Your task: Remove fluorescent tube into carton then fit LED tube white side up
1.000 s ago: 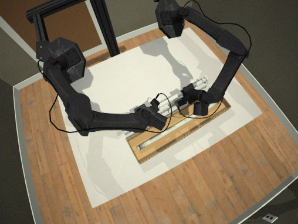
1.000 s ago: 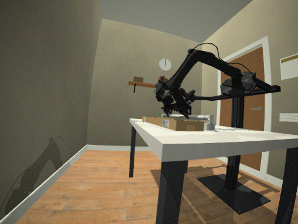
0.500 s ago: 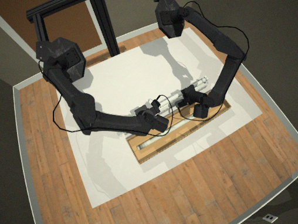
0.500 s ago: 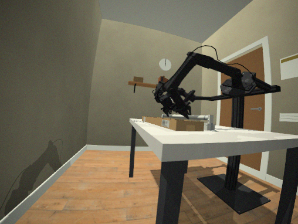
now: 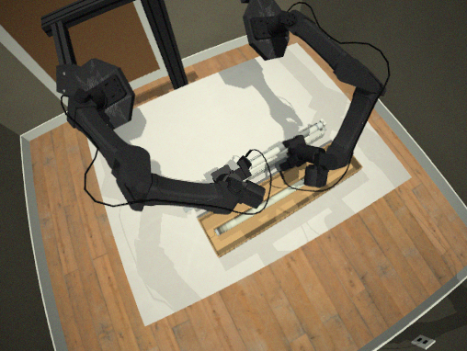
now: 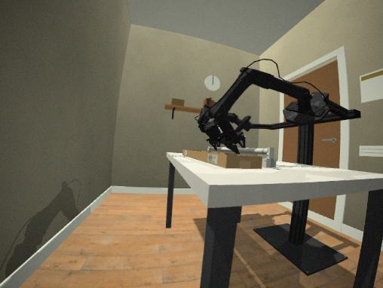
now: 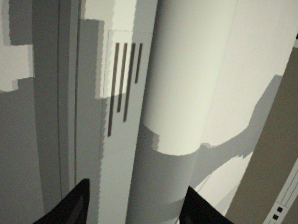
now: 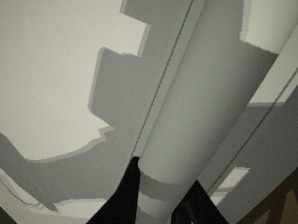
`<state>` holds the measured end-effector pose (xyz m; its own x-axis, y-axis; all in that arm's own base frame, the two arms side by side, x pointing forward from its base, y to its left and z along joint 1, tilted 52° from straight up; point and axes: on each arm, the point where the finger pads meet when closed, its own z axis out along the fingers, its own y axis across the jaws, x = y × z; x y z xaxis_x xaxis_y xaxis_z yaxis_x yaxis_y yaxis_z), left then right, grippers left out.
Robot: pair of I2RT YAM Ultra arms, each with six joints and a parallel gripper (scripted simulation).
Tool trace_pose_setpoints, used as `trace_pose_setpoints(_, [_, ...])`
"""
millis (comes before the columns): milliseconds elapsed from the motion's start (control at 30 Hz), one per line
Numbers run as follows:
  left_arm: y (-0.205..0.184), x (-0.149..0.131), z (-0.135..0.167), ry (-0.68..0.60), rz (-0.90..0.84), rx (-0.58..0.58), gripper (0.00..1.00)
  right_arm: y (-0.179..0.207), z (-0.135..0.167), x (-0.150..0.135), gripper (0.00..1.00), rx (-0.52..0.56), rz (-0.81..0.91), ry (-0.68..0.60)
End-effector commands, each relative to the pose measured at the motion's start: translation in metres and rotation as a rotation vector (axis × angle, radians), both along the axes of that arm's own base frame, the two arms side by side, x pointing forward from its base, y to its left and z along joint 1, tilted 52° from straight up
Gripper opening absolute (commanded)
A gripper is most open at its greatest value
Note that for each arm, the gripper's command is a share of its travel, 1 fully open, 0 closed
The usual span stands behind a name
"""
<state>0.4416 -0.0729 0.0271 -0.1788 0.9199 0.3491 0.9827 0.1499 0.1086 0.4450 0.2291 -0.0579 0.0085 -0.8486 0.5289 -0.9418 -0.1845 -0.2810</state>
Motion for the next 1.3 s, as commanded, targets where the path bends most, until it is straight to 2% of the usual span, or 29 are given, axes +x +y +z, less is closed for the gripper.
trace_pose_setpoints(0, [-0.014, 0.010, 0.018, -0.058, -0.025, -0.030, 0.49, 0.013, 0.002, 0.013, 0.11, 0.034, 0.001, -0.066])
trace_pose_setpoints(100, [-0.012, 0.009, 0.011, -0.043, -0.021, -0.026, 0.49, 0.013, 0.002, 0.013, 0.11, 0.034, 0.001, -0.066])
trace_pose_setpoints(133, [-0.014, 0.011, 0.019, -0.064, -0.025, -0.032, 0.49, 0.013, 0.002, 0.013, 0.11, 0.034, 0.001, -0.066])
trace_pose_setpoints(333, [-0.014, 0.011, 0.019, -0.064, -0.025, -0.032, 0.49, 0.013, 0.002, 0.013, 0.11, 0.034, 0.001, -0.066])
trace_pose_setpoints(367, [-0.014, 0.011, 0.019, -0.064, -0.025, -0.032, 0.49, 0.013, 0.002, 0.013, 0.49, 0.034, 0.001, -0.066])
trace_pose_setpoints(633, [-0.014, 0.011, 0.019, -0.064, -0.025, -0.032, 0.49, 0.018, -0.001, 0.009, 0.49, 0.044, 0.013, -0.049])
trace_pose_setpoints(667, [-0.014, 0.011, 0.019, -0.064, -0.025, -0.032, 0.49, 0.016, 0.007, 0.011, 0.49, 0.046, 0.007, -0.058])
trace_pose_setpoints(700, [-0.014, 0.011, 0.019, -0.064, -0.025, -0.032, 0.49, 0.019, 0.000, 0.009, 0.49, 0.047, 0.013, -0.052])
trace_pose_setpoints(933, [-0.014, 0.011, 0.019, -0.064, -0.025, -0.032, 0.49, 0.018, 0.000, 0.008, 0.49, 0.042, 0.013, -0.045])
trace_pose_setpoints(967, [-0.014, 0.000, 0.027, -0.029, -0.010, -0.020, 0.49, 0.024, 0.035, 0.002, 0.49, 0.055, 0.009, -0.057])
trace_pose_setpoints(1033, [-0.016, -0.002, 0.032, -0.021, -0.011, -0.018, 0.49, 0.025, 0.036, -0.004, 0.49, 0.044, 0.009, -0.044])
trace_pose_setpoints(1100, [-0.018, -0.007, 0.021, 0.026, -0.008, -0.001, 0.49, 0.021, 0.013, -0.015, 0.49, -0.004, 0.003, 0.009])
trace_pose_setpoints(1133, [-0.021, 0.004, 0.028, -0.027, -0.018, -0.020, 0.49, 0.026, 0.009, -0.008, 0.49, 0.016, 0.014, -0.012])
trace_pose_setpoints(1200, [-0.021, 0.004, 0.028, -0.027, -0.018, -0.020, 0.49, 0.026, 0.009, -0.008, 0.49, 0.016, 0.014, -0.012])
trace_pose_setpoints(1267, [-0.023, -0.007, 0.035, 0.017, -0.013, -0.004, 0.49, 0.033, 0.046, -0.012, 0.49, 0.036, 0.009, -0.034])
